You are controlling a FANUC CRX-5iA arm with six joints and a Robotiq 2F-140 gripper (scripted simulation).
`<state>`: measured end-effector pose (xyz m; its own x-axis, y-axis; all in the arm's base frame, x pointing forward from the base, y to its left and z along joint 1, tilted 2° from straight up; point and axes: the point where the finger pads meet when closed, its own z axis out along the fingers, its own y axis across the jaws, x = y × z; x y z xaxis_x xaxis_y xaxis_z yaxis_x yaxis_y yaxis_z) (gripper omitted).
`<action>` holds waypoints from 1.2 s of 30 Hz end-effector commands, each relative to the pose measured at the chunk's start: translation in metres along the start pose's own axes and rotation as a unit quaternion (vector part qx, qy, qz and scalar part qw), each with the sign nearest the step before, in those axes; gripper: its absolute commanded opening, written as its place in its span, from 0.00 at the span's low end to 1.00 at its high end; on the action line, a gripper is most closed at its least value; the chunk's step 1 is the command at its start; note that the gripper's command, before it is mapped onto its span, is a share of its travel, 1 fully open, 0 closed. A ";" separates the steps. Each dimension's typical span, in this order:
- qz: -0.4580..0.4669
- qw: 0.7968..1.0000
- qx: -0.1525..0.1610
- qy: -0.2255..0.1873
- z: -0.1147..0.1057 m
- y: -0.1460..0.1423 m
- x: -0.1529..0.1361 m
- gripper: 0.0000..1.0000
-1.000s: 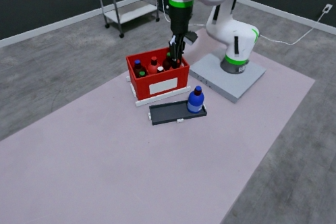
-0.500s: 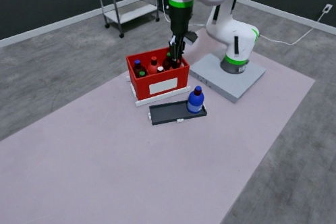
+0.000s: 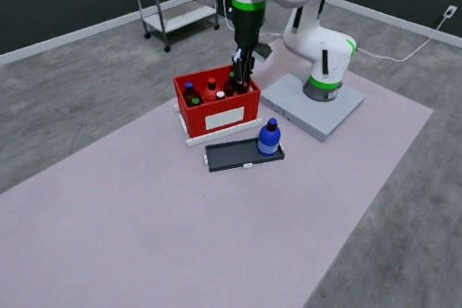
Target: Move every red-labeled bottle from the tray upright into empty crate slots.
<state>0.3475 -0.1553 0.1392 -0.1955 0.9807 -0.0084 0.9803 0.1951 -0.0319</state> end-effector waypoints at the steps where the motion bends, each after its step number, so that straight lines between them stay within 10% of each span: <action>1: 0.000 1.000 -0.001 -0.001 -0.001 0.000 0.000 0.10; 36: 0.000 1.000 -0.001 -0.001 0.001 0.000 0.000 0.10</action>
<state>0.3475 -0.1553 0.1375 -0.1955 0.9807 -0.0084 0.9803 0.1951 -0.0318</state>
